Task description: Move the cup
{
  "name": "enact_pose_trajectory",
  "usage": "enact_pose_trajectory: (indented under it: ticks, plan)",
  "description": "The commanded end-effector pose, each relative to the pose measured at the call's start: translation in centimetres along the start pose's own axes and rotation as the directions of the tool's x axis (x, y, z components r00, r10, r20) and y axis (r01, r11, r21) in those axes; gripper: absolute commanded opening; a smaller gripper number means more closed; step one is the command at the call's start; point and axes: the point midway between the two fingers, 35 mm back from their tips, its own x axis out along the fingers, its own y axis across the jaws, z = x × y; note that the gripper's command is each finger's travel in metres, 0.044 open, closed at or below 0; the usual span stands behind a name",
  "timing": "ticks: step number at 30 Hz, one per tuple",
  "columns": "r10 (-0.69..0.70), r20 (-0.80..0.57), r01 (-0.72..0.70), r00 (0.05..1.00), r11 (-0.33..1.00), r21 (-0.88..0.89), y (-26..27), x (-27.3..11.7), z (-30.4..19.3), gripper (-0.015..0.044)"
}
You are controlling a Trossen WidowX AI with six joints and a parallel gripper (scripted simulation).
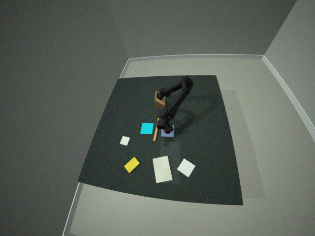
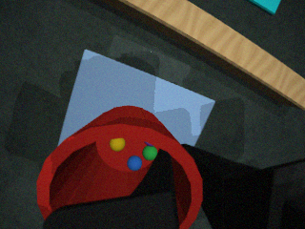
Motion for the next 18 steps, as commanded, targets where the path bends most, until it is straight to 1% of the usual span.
enact_pose_trajectory:
  ticks: [1, 4, 9, 18]
  plan:
    - [0.0, 0.0, 0.0, 1.0, 1.0, -0.001, 0.0, 0.0, 0.0, 0.0015]
    - [0.0, 0.0, 0.0, 1.0, 1.0, -0.001, 0.0, 0.0, 0.0, 0.0]
    - [0.0, 0.001, 0.0, 1.0, 1.0, 0.0, 0.0, -0.6, 0.0, 0.0]
    - [0.002, 0.001, -0.002, 1.0, 1.0, 0.003, -0.1, -3.9, 0.0, 0.0]
